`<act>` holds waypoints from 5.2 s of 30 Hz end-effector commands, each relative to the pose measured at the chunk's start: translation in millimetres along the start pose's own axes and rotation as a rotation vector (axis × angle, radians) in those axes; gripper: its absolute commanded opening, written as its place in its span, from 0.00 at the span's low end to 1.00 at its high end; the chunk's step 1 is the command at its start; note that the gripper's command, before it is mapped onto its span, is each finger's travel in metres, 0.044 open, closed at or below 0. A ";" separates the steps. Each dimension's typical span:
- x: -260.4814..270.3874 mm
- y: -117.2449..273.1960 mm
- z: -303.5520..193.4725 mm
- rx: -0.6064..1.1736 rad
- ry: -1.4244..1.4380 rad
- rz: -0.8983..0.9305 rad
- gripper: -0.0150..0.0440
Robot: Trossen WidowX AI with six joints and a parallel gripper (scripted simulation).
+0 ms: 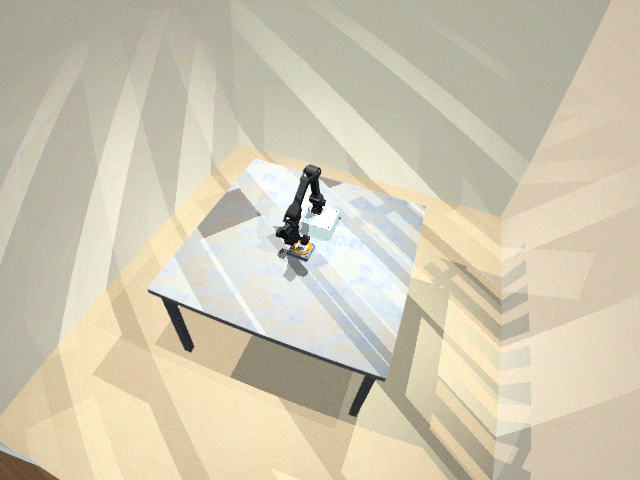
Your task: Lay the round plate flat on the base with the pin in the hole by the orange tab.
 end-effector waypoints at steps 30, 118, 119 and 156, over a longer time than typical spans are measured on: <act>13.7 2.4 24.7 -0.021 0.002 0.002 0.25; 54.1 3.9 37.8 -0.022 0.002 0.006 0.25; 54.4 4.0 37.8 -0.022 0.002 0.006 0.25; 85.9 6.9 21.2 -0.020 0.002 0.009 0.25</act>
Point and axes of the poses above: the point midway between the two fingers, 35 mm back from their tips, its own y axis back along the fingers, its own x axis across the jaws, z = x × y, the point moved 9 cm from there along y, back along the fingers, and after that the axes turned 8 degrees about y, right-handed, at the moved point
